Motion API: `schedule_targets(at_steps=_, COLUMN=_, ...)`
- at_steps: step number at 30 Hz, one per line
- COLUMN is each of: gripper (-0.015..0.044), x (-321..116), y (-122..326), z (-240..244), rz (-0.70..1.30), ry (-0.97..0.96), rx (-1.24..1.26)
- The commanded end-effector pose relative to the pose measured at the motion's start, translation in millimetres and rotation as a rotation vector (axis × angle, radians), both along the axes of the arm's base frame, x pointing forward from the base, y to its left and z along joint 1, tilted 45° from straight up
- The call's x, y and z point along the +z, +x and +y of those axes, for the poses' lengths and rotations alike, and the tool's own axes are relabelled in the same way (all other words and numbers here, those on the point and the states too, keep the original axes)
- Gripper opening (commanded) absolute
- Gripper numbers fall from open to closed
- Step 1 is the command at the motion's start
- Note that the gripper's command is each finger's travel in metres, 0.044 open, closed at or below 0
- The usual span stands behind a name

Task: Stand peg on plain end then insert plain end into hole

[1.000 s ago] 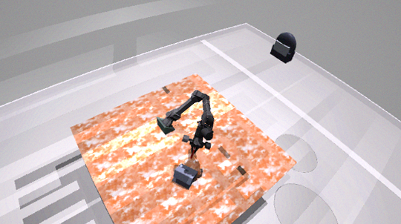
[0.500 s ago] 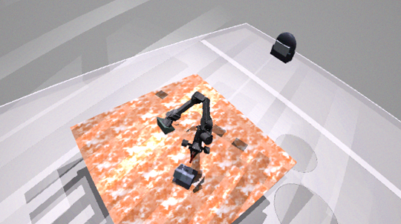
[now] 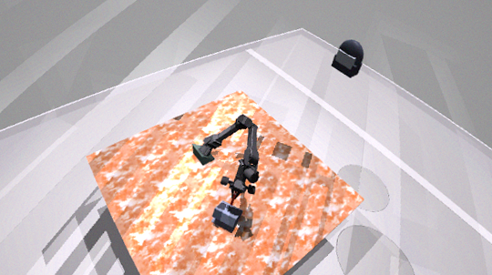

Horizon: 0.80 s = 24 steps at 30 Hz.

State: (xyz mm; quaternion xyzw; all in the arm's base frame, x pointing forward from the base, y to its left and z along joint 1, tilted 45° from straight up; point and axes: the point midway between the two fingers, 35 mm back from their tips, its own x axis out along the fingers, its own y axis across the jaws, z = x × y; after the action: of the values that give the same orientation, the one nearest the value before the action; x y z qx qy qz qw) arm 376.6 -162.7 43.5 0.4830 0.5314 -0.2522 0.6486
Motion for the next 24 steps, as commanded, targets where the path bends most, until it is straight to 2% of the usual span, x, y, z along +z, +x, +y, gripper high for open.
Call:
schedule_targets(at_steps=1, gripper=0.0000, x=-3, y=-1, z=0, rz=0.005, ry=-0.003, rx=0.000)
schedule_targets(at_steps=24, gripper=0.0000, x=-25, y=6, z=5, rz=0.003, ry=-0.003, rx=0.000)
